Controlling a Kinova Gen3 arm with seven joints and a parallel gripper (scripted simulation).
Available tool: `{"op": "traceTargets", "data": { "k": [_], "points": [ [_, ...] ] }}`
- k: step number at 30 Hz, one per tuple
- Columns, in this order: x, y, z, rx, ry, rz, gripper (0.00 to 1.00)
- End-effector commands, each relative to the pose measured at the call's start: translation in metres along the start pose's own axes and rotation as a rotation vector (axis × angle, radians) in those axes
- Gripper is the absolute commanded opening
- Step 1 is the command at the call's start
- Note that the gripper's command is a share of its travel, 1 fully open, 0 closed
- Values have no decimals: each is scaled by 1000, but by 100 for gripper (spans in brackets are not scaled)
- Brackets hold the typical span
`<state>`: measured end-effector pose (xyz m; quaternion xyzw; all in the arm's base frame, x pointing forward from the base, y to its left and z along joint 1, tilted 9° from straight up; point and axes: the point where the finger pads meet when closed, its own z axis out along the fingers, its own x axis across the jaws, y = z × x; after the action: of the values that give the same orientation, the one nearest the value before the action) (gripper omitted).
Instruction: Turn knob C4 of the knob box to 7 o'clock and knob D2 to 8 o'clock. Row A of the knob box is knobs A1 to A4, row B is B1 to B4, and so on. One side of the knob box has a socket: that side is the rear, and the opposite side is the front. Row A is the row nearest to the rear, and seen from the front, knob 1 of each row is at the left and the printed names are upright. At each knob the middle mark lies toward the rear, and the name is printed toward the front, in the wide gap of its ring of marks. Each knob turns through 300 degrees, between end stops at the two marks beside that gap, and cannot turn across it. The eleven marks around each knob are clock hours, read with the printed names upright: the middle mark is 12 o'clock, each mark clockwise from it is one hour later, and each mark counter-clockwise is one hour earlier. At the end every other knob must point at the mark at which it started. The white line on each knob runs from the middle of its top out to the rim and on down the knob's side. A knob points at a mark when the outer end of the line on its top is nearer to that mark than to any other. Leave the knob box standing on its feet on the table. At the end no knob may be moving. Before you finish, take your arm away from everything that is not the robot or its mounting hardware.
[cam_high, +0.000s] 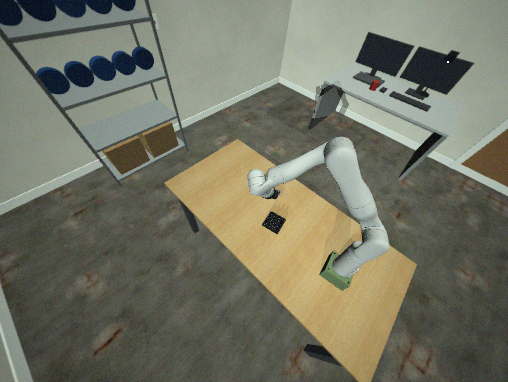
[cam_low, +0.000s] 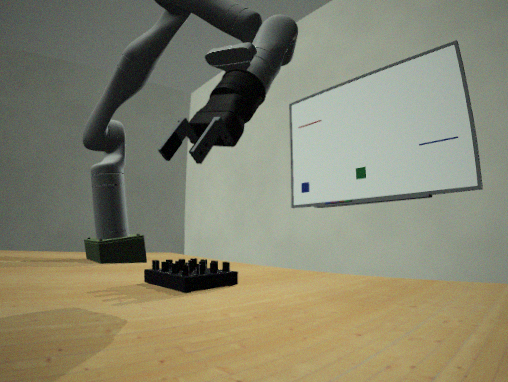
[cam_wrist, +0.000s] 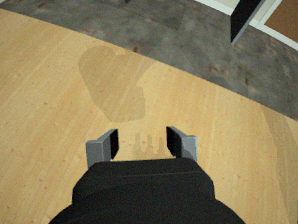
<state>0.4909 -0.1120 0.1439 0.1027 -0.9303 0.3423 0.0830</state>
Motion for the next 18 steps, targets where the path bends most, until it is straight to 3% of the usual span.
{"op": "traceTargets", "data": {
  "k": [1, 11, 18],
  "points": [
    [8, -2, 17, -36, 3, -71, 100],
    [12, 28, 45, -140, -70, -401, 100],
    [13, 37, 50, -163, -94, -480, 100]
  ]
}}
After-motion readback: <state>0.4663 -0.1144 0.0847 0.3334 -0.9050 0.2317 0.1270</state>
